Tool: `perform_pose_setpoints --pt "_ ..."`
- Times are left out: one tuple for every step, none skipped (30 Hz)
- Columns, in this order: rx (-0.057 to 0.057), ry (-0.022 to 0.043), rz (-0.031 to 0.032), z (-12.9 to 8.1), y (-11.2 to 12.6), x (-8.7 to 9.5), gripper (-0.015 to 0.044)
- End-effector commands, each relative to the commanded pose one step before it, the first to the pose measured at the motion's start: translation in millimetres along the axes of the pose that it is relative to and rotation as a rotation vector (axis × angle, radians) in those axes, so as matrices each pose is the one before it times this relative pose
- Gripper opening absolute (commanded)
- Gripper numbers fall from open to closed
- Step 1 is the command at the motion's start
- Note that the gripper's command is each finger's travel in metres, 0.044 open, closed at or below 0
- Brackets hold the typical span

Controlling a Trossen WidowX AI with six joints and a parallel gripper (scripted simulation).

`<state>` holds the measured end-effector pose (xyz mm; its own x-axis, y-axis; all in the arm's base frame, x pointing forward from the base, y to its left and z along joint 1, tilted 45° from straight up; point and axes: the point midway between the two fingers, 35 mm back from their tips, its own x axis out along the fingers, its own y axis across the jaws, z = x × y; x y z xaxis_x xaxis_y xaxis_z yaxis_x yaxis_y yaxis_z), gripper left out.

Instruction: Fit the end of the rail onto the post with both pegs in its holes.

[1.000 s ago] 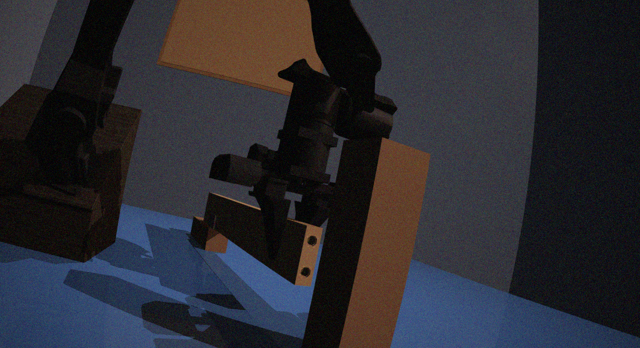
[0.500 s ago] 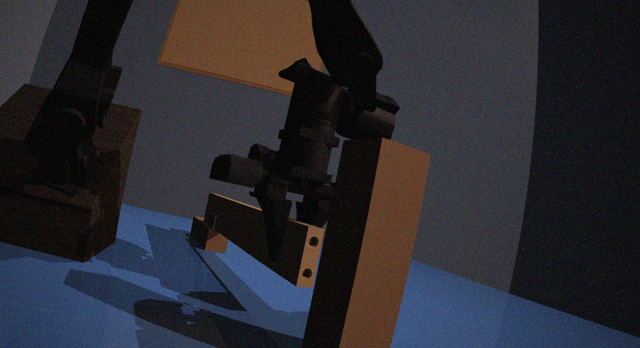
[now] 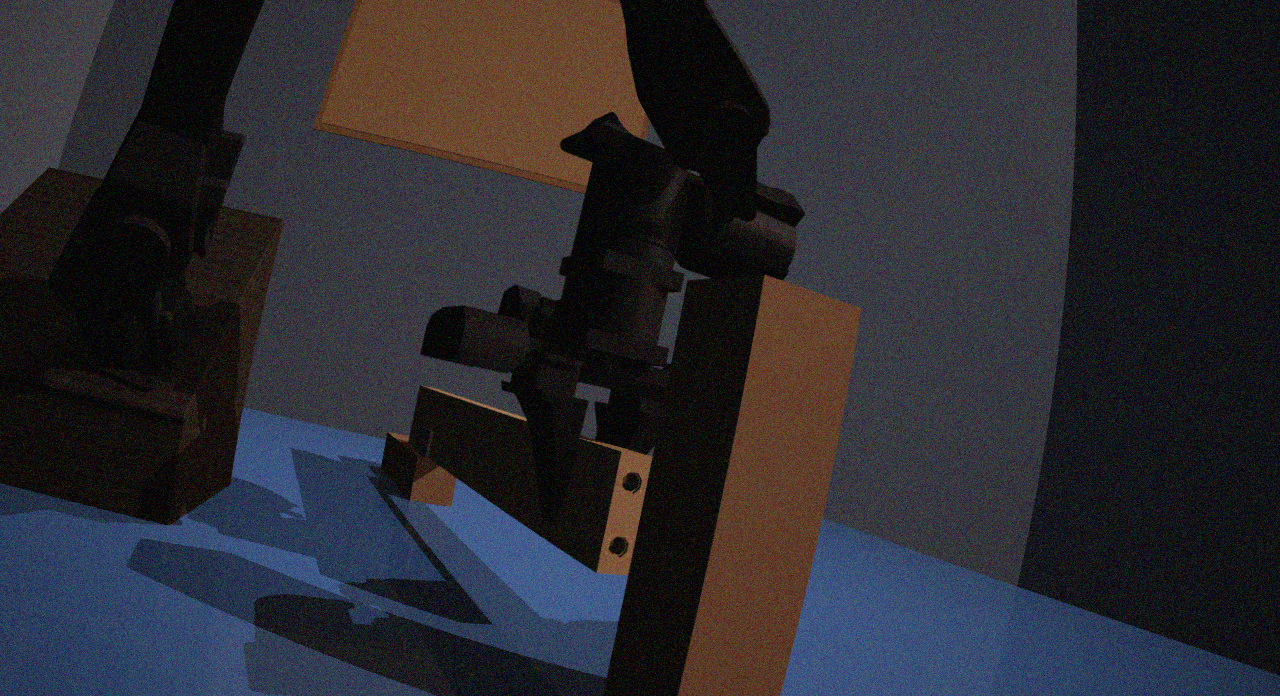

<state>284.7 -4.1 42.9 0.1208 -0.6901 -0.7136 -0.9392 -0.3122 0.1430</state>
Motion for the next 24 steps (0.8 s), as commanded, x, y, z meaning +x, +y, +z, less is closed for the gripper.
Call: perform_pose_setpoints --pt "-0.0017 -0.00012 -0.00903 -3.3 -1.65 -3.48 0.0" --pt "0.0 0.00001 0.0 -0.3 -0.04 -0.09 0.0" --pt "0.0 0.00001 0.0 -0.31 -0.04 -0.08 0.0" --pt "0.0 0.00001 0.0 -0.32 -0.04 -0.06 0.0" --pt "0.0 0.00001 0.0 -0.31 -0.05 -0.05 0.0" --pt "0.0 0.00001 0.0 -0.31 -0.05 -0.04 0.0" --pt "0.0 0.00001 0.0 -0.31 -0.04 -0.02 0.0" --pt "0.0 0.00001 0.0 -0.31 -0.04 -0.01 0.0" --pt "0.0 0.00001 0.0 -0.31 -0.04 0.0 0.0" --pt "0.0 0.00001 0.0 -0.32 -0.04 0.02 0.0" --pt "0.0 0.00001 0.0 -0.32 -0.04 0.03 0.0" --pt "0.0 0.00001 0.0 -0.31 -0.04 0.04 0.0" --pt "0.0 0.00001 0.0 -0.32 -0.04 0.05 0.0" --pt "0.0 0.00001 0.0 -0.32 -0.04 0.06 0.0" --pt "0.0 0.00001 0.0 -0.32 -0.04 0.06 0.0" --pt "0.0 0.00001 0.0 -0.31 -0.04 0.07 0.0" --pt "0.0 0.00001 0.0 -0.32 -0.04 0.07 0.0" --pt "0.0 0.00001 0.0 -0.31 -0.04 0.08 0.0" --pt "0.0 0.00001 0.0 -0.31 -0.03 0.08 0.0" --pt "0.0 0.00001 0.0 -0.31 -0.03 0.08 0.0" --pt "0.0 0.00001 0.0 -0.3 -0.03 0.08 0.0" --pt "0.0 0.00002 0.0 -0.31 -0.03 0.08 0.0" --pt "0.0 0.00002 0.0 -0.3 -0.03 0.07 0.0" --pt "0.0 0.00002 0.0 -0.31 -0.03 0.07 0.0"
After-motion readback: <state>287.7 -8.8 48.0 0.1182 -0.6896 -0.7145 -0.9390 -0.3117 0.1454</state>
